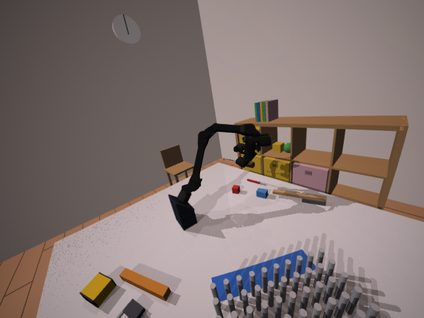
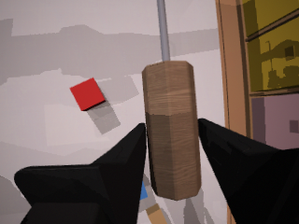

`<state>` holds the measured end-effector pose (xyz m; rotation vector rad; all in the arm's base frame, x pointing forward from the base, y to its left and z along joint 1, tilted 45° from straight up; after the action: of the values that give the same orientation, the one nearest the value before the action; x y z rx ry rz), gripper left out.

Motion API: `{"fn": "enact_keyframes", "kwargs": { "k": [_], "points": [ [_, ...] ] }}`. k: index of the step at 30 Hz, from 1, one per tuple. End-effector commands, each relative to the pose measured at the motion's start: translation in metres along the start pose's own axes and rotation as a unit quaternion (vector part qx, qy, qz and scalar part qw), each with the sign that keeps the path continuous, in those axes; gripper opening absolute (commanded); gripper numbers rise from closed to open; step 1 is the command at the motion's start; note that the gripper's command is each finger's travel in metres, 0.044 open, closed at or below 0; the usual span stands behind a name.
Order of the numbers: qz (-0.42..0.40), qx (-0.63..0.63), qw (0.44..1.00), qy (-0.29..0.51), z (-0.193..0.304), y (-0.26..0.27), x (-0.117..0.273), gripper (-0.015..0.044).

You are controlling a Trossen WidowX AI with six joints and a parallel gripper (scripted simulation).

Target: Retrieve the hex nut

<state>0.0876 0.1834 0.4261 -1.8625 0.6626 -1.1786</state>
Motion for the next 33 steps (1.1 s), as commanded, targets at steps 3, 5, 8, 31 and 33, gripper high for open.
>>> {"fn": "enact_keyframes", "kwargs": {
  "k": [3,5,8,31,33],
  "points": [
    [-0.003,-0.065,0.998,0.019,0.007,0.004,0.003,0.0],
    [-0.004,-0.097,0.995,0.03,0.011,0.007,0.004,0.0],
    [-0.005,-0.143,0.989,0.046,0.017,0.01,0.006,0.0],
    [0.026,-0.468,0.866,0.175,0.062,0.046,0.027,0.0],
    [0.031,-0.494,0.849,0.184,0.065,0.049,0.029,0.0]
  ]
}}
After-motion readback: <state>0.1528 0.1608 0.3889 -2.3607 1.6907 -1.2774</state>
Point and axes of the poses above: the point midway between the two fingers, 35 mm back from their tips, its own x axis back along the fingers, its own y axis across the jaws, z = x × y, the point moved 9 cm from there along x, back along the fingers, and after that the axes turned 9 degrees about -x, right-handed, at the moved point
